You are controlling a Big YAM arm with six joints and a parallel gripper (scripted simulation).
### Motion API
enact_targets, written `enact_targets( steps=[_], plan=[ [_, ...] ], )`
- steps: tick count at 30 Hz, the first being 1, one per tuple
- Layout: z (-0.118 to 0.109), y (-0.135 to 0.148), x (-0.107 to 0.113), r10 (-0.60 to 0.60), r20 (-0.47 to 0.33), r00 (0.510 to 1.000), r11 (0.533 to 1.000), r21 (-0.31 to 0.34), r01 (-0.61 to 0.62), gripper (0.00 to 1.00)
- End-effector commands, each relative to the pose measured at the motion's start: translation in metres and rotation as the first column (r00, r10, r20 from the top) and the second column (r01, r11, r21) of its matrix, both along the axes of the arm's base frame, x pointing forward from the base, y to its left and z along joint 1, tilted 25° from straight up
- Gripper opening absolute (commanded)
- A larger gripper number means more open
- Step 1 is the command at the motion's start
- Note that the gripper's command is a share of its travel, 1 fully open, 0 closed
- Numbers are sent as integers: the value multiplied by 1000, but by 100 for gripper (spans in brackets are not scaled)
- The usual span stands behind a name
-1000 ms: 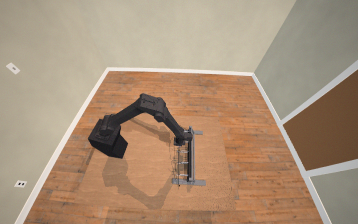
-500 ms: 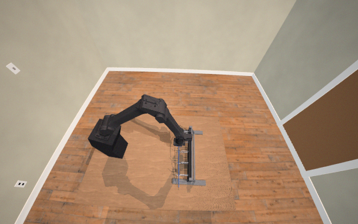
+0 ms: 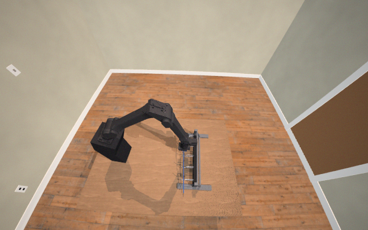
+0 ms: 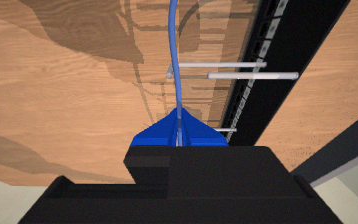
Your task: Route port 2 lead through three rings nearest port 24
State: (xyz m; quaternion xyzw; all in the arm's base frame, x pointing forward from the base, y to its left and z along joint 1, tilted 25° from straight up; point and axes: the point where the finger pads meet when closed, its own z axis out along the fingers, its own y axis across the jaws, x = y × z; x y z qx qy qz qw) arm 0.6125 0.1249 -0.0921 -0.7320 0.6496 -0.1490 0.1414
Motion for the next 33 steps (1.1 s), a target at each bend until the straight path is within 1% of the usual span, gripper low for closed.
enact_targets(
  steps=[1,2,3,4,6,7,9,13,15,18,20,23,24,30,31,33],
  plan=[
    [23,2,26,0,69,998,1000,18,-1,0],
    [19,2,26,1,64,998,1000,17,-3,0],
    [9,1,23,2,50,999,1000,14,-2,0],
    [8,1,24,1,49,999,1000,14,-2,0],
    [8,1,24,1,49,999,1000,14,-2,0],
    [18,2,28,-2,67,998,1000,19,1,0],
    [5,0,25,-2,49,999,1000,15,1,0],
    [2,0,27,-2,50,999,1000,15,1,0],
    [11,1,31,-1,66,998,1000,18,-1,0],
    [-3,1,28,0,48,999,1000,15,-1,0],
    [-4,1,28,-1,48,999,1000,15,0,0],
    [-1,1,30,-1,53,999,1000,16,0,0],
    [24,3,38,-1,93,996,1000,25,-1,0],
    [-5,1,31,-1,51,999,1000,16,0,0],
    [-6,1,30,-1,50,999,1000,16,0,0],
    [1,2,33,-1,62,998,1000,18,0,0]
  ],
)
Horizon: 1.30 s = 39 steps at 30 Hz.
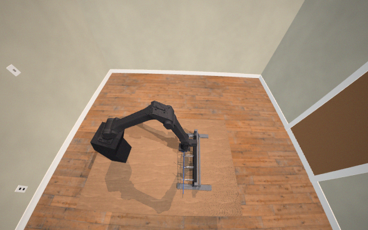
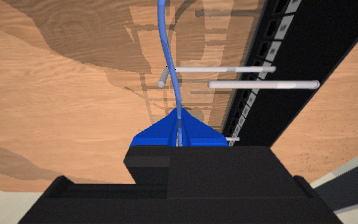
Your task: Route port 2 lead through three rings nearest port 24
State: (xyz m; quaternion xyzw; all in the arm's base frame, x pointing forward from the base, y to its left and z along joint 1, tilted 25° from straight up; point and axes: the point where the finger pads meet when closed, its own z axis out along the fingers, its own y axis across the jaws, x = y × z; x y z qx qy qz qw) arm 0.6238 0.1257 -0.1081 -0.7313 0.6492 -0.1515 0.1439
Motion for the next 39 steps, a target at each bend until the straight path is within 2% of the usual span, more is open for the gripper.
enact_targets(
  steps=[1,20,25,27,31,35,39],
  plan=[
    [20,1,23,0,60,998,1000,19,-1,0],
    [13,1,22,0,45,999,1000,16,-1,0],
    [18,0,22,-3,35,999,1000,14,2,0],
    [12,-1,21,-3,24,1000,1000,12,3,0],
    [22,-1,29,-5,35,999,1000,14,4,0],
    [16,0,32,-3,23,1000,1000,12,3,0],
    [26,2,40,-3,34,999,1000,14,3,0]
  ],
)
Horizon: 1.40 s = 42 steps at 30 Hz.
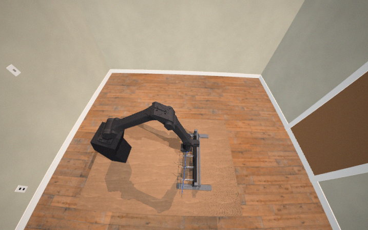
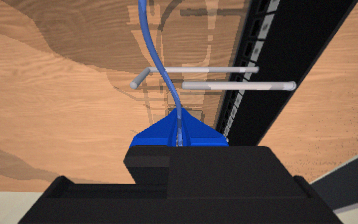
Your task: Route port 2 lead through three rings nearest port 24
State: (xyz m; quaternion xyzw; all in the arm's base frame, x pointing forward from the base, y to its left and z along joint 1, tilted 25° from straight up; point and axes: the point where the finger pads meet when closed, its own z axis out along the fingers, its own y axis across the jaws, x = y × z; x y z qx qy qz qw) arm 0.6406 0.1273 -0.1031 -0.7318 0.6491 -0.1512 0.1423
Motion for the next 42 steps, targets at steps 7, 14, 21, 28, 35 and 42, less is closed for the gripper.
enact_targets(
  steps=[7,14,21,28,35,42],
  plan=[
    [27,2,31,-3,41,999,1000,17,2,0],
    [30,3,37,-2,42,999,1000,18,1,0],
    [28,3,38,-3,41,999,1000,18,2,0],
    [29,4,39,-3,42,999,1000,18,2,0],
    [29,4,39,-3,42,999,1000,18,2,0],
    [29,4,39,-3,42,999,1000,18,2,32]
  ],
)
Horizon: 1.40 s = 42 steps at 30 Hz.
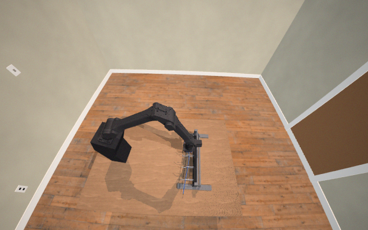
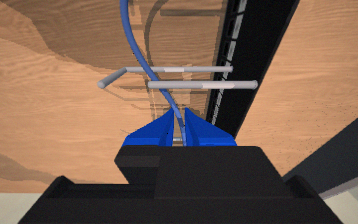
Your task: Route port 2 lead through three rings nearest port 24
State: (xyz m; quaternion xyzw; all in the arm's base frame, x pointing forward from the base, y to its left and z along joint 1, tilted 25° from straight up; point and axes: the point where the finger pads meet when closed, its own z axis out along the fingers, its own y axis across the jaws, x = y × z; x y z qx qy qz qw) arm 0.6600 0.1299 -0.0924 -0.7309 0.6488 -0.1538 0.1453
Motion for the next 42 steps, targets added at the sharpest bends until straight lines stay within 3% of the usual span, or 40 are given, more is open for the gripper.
enact_targets(
  steps=[1,34,42],
  plan=[
    [18,1,19,-2,34,999,1000,17,1,32],
    [19,1,19,-2,34,999,1000,17,1,32],
    [45,4,22,-2,64,998,1000,24,0,32]
  ],
)
